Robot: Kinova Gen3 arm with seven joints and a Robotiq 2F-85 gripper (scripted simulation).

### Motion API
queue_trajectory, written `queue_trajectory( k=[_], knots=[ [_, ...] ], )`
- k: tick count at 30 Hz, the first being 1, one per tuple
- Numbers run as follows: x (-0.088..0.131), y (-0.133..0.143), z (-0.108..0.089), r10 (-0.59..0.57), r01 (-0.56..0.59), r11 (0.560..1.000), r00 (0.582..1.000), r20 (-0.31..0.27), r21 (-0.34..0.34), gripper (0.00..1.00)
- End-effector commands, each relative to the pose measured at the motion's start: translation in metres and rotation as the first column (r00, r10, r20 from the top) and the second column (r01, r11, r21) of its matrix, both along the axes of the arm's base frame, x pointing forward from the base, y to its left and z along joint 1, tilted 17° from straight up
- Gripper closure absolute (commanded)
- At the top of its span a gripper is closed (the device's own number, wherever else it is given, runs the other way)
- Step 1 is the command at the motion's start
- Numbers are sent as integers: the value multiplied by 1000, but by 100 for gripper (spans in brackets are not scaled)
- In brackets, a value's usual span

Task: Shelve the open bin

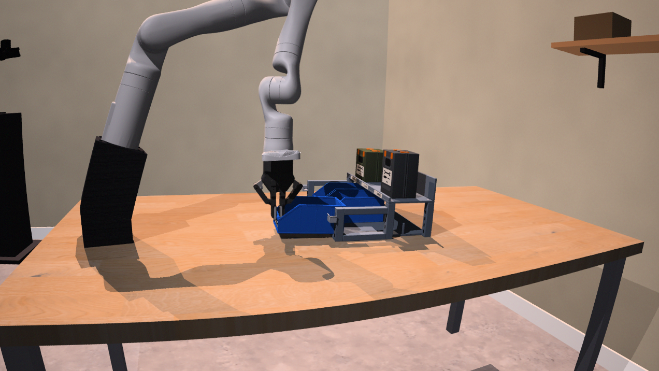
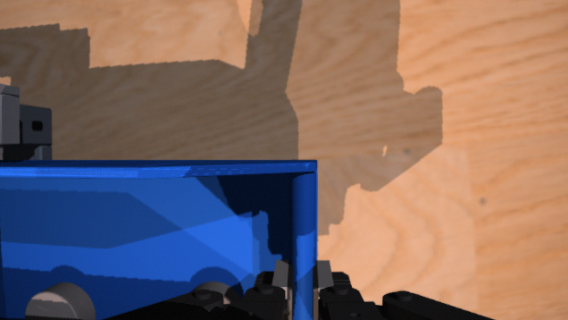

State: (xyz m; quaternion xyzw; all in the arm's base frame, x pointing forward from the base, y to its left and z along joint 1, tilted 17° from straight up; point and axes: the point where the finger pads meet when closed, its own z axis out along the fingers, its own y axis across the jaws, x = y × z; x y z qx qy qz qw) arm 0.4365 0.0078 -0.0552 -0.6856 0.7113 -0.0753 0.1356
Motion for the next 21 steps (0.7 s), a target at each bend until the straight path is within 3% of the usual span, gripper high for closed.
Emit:
queue_trajectory(
  k=[1,21],
  knots=[
    [6,0,2,2,-2,1000,1000,-9,1,90],
    [17,0,5,2,-2,1000,1000,-12,1,90]
  ],
)
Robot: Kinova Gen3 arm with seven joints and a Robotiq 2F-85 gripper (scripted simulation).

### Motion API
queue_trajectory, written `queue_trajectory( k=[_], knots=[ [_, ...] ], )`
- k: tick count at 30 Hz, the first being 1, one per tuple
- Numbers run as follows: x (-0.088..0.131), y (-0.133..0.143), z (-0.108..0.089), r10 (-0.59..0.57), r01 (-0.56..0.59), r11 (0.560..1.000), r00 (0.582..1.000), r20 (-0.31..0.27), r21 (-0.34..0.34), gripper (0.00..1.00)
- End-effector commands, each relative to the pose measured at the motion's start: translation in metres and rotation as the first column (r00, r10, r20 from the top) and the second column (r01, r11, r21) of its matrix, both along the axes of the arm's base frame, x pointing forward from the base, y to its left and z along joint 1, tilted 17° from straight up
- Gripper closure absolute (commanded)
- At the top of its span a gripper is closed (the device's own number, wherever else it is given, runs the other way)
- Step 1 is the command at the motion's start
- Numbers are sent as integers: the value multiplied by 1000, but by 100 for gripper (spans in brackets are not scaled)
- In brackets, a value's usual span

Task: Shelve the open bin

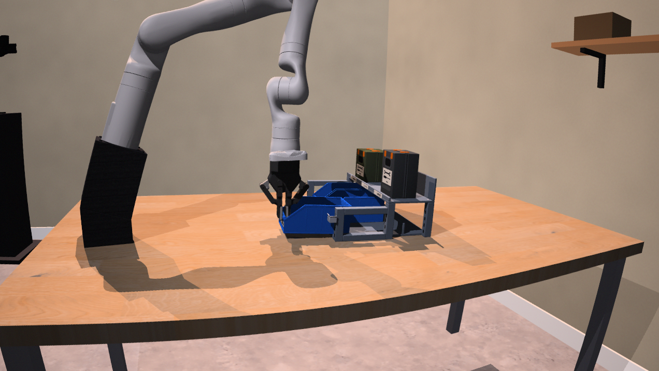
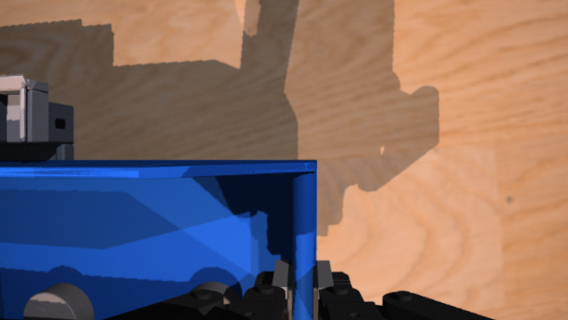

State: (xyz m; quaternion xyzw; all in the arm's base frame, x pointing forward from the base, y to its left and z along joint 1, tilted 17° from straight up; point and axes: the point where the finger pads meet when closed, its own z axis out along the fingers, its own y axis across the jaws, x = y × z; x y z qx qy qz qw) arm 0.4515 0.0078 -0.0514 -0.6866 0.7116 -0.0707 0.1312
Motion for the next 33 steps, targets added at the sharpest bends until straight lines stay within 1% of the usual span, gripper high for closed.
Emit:
queue_trajectory(
  k=[1,10,15,27,33],
  knots=[
    [2,0,1,0,0,1000,1000,1,1,90],
    [2,0,1,0,0,1000,1000,1,1,90],
    [11,0,4,0,0,1000,1000,1,1,90],
    [11,0,4,0,0,1000,1000,1,1,90],
    [21,0,6,0,0,1000,1000,1,1,90]
  ],
)
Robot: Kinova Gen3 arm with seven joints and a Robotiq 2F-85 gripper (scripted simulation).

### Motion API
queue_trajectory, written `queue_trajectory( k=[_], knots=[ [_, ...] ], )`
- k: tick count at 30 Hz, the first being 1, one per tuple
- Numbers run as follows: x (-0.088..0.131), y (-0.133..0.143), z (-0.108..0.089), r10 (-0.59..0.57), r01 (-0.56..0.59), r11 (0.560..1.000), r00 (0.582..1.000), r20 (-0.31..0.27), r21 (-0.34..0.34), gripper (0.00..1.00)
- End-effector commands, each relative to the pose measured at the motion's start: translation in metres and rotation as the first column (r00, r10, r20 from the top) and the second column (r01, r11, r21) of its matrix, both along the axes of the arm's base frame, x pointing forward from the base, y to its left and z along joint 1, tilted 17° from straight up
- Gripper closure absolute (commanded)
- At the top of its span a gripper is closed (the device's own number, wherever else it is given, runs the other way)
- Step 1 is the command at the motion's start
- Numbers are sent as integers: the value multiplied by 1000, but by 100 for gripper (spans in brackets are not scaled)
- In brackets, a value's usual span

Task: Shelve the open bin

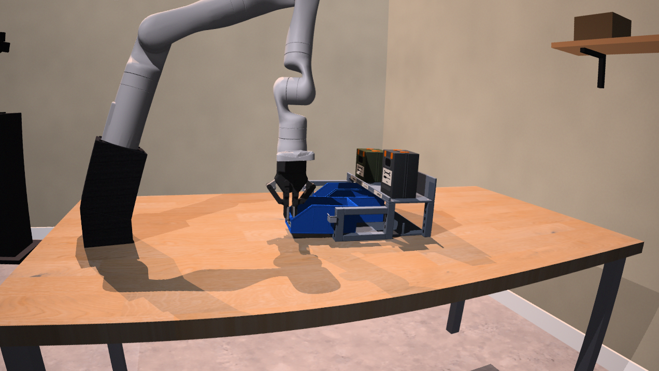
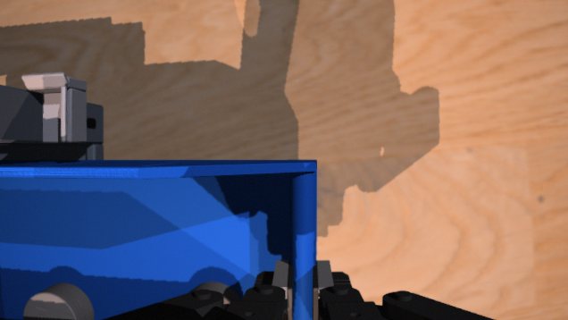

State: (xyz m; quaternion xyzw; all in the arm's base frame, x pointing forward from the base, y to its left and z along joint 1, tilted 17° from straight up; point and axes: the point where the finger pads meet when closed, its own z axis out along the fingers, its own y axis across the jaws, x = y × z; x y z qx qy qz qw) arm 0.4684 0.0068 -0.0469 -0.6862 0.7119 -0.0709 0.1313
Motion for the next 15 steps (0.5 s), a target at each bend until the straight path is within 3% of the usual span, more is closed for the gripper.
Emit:
queue_trajectory(
  k=[1,15],
  knots=[
    [4,1,2,1,-1,1000,1000,0,1,90],
    [11,0,4,1,-1,1000,1000,0,1,90]
  ],
)
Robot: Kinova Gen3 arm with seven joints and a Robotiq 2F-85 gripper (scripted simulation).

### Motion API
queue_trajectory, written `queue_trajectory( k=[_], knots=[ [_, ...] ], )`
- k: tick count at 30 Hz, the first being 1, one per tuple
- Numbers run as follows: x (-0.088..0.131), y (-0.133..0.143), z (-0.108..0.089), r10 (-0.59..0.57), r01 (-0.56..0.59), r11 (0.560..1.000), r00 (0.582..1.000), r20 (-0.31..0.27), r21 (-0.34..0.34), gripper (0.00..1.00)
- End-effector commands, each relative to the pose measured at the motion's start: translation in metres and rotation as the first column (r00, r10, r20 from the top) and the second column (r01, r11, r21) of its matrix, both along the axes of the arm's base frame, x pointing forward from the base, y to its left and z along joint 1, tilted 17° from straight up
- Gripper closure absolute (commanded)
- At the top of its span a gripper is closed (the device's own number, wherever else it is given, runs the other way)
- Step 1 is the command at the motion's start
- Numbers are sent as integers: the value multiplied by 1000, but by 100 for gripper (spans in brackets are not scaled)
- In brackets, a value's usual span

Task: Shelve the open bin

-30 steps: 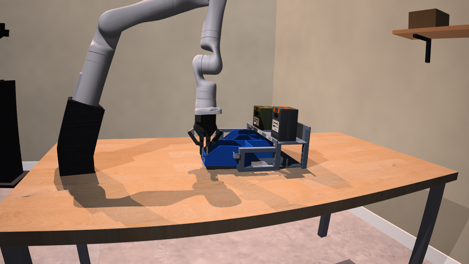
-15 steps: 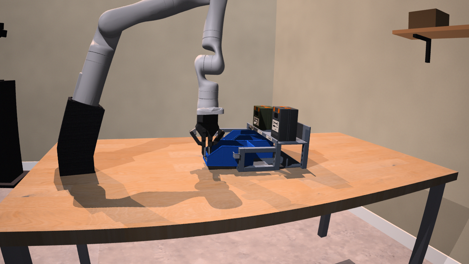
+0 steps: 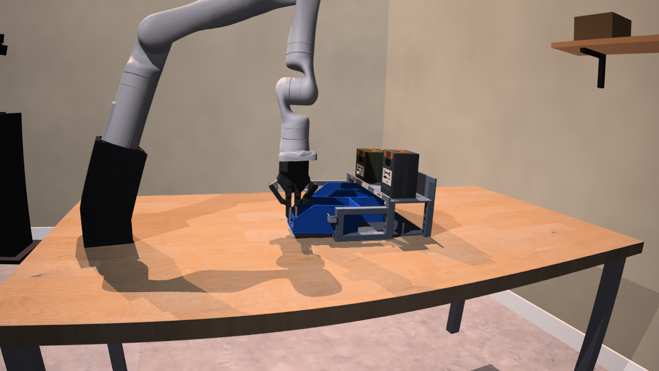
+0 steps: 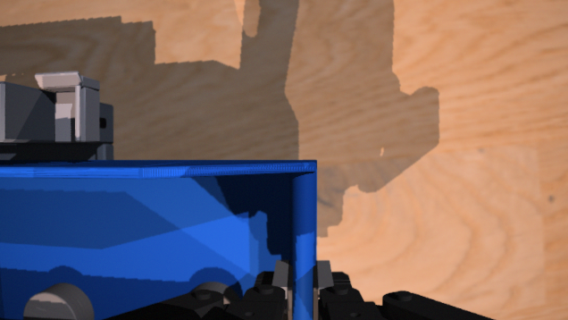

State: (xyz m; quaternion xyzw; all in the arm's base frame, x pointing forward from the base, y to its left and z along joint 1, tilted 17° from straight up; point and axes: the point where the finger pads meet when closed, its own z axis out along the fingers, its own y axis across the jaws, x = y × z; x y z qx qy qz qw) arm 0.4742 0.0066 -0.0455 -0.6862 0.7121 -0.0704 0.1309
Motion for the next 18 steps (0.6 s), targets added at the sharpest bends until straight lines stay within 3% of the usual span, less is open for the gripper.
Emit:
queue_trajectory(
  k=[1,18],
  knots=[
    [7,1,3,1,-1,1000,1000,2,1,90],
    [16,0,5,1,-1,1000,1000,2,1,90]
  ],
)
